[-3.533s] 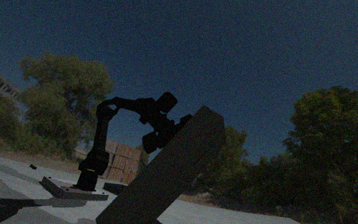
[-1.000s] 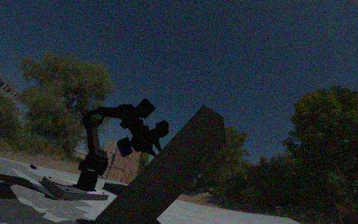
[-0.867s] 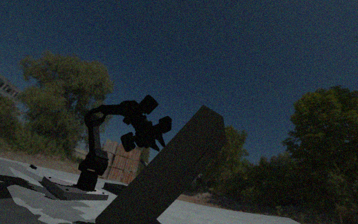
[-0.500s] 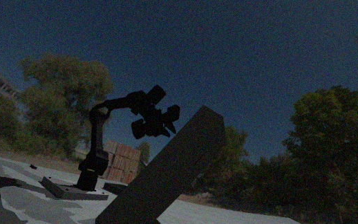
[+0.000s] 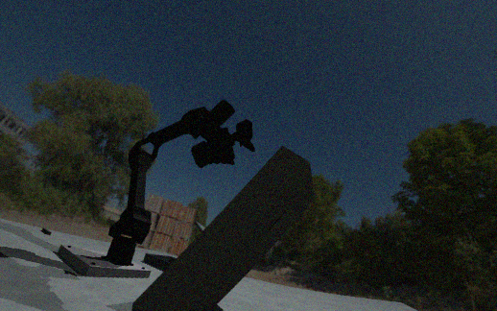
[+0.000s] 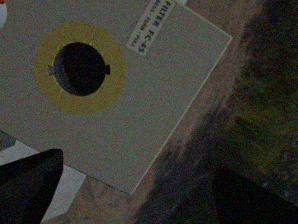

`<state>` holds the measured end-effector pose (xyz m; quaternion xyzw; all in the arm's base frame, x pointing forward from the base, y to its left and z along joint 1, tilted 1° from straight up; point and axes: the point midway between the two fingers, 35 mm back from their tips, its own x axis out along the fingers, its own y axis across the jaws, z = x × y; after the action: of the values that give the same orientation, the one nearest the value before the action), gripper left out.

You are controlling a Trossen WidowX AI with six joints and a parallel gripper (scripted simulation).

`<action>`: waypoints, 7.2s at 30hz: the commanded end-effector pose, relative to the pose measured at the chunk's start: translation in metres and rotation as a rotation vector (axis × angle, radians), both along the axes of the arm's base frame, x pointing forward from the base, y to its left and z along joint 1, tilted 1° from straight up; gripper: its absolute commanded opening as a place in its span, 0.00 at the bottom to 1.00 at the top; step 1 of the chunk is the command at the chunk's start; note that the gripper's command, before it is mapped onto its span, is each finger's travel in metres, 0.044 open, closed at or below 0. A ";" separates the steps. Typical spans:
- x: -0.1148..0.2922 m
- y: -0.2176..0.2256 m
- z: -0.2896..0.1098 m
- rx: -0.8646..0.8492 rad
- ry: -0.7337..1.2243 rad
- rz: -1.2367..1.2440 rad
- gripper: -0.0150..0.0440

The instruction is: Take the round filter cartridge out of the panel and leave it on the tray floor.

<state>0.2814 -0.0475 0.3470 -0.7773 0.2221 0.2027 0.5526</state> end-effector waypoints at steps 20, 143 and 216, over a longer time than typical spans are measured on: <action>-0.032 0.011 -0.126 1.379 0.095 -1.433 0.77; -0.015 0.079 -0.074 1.386 0.095 -1.436 0.25; -0.208 0.309 -0.137 0.904 0.881 -0.185 0.25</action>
<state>0.0837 0.2595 0.2176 -0.2823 0.3983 0.5131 0.7059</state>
